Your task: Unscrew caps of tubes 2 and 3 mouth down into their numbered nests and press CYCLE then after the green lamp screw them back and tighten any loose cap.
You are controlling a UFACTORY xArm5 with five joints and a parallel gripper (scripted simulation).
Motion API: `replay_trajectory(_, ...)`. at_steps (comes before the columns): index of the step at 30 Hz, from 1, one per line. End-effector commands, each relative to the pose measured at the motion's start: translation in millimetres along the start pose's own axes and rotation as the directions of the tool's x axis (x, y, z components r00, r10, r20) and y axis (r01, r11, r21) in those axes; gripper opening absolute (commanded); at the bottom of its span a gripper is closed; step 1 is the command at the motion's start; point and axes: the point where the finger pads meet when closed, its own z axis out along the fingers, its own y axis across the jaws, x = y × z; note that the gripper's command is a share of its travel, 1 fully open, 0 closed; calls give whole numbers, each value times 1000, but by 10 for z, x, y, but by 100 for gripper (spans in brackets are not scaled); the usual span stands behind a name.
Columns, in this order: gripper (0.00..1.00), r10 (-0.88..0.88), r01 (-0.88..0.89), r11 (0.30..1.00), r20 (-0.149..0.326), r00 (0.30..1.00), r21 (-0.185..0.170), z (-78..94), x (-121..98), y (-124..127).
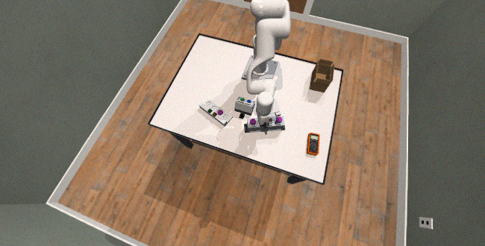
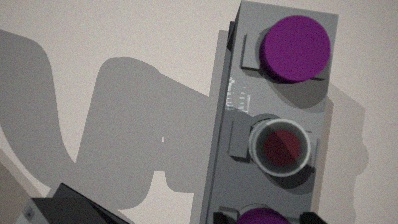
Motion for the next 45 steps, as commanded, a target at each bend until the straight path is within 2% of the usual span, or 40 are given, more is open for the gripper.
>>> replay_trajectory(1, 46, 261, -261, 965, 9, 965, -4, -16, -3, 15)
replay_trajectory(8, 46, 516, -516, 857, 7, 857, -6, -16, -3, 15)
replay_trajectory(15, 46, 735, -735, 679, 5, 678, -8, -16, -3, 15)
replay_trajectory(17, 46, 735, -735, 679, 5, 678, -8, -16, -3, 15)
replay_trajectory(18, 46, 801, -801, 599, 4, 598, -8, -16, -3, 15)
replay_trajectory(19, 46, 811, -811, 585, 4, 585, -9, -16, -3, 15)
replay_trajectory(27, 46, 811, -811, 585, 4, 585, -9, -17, -3, 15)
replay_trajectory(28, 0, 811, -811, 585, 4, 585, -9, -17, -3, 15)
replay_trajectory(42, 0, 811, -811, 585, 4, 585, -9, -17, -3, 15)
replay_trajectory(45, 0, 714, -714, 700, 5, 700, -8, -18, -3, 15)
